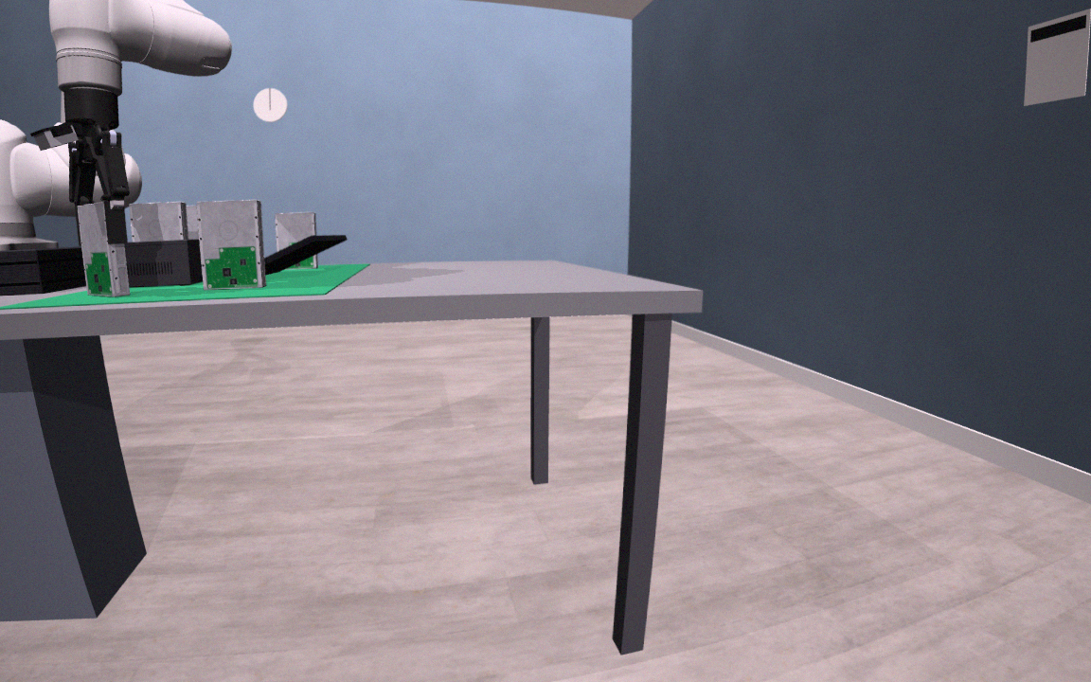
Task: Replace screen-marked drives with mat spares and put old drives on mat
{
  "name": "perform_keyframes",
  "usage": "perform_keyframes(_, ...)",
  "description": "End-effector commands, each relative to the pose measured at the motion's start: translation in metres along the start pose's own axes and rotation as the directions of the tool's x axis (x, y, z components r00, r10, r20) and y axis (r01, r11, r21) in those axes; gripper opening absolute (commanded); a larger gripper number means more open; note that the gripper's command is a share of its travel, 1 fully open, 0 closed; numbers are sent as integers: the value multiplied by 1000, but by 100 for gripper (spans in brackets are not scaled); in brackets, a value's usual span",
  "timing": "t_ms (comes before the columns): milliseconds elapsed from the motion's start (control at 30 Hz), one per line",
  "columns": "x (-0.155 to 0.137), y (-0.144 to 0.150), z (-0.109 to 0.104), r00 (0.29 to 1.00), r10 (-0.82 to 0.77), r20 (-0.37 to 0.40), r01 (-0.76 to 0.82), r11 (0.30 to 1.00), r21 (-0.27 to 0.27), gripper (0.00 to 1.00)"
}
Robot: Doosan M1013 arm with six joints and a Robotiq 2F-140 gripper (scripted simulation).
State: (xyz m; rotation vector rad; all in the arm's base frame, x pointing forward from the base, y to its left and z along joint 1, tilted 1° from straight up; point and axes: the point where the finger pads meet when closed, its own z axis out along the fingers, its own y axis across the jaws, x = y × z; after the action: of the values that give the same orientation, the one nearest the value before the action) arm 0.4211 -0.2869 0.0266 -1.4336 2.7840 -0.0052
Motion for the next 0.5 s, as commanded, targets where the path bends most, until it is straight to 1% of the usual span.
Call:
perform_keyframes(0,0,-1,-1,1000,0,0,0,1000,1,71)
perform_keyframes(167,0,-1,-1,1000,0,0,0,1000,1,70)
perform_keyframes(200,0,-1,-1,1000,0,0,0,1000,1,10)
perform_keyframes(467,0,-1,-1,1000,0,0,0,1000,1,10)
